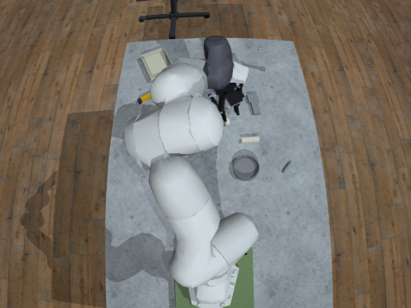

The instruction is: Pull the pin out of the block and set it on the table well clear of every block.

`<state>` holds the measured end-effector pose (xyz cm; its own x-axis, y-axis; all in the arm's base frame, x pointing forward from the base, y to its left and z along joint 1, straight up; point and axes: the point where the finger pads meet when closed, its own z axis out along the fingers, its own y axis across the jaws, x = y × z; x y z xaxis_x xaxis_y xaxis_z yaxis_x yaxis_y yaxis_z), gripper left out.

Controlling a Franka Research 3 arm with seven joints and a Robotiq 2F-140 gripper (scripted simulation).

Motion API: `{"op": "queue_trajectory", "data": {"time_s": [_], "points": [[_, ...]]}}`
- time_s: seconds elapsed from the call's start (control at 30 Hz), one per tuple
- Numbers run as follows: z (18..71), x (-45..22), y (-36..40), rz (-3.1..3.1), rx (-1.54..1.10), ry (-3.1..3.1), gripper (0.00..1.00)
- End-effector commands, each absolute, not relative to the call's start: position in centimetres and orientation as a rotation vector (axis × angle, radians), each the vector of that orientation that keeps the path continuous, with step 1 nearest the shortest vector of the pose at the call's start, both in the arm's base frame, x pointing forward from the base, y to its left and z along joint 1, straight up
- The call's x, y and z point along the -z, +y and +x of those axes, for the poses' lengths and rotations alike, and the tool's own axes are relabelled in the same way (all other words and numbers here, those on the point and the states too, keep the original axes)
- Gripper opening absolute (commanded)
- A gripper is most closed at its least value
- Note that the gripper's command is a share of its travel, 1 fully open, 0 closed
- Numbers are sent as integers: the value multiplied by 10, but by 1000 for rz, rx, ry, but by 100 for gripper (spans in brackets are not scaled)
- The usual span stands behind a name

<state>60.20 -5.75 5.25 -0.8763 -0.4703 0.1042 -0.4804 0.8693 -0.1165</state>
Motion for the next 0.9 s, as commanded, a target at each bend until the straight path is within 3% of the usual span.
{"op": "queue_trajectory", "data": {"time_s": [0.0,0.87], "points": [[603,-52,-56,729,-211,-2979,39],[604,-49,-47,592,-133,-3040,39]]}}
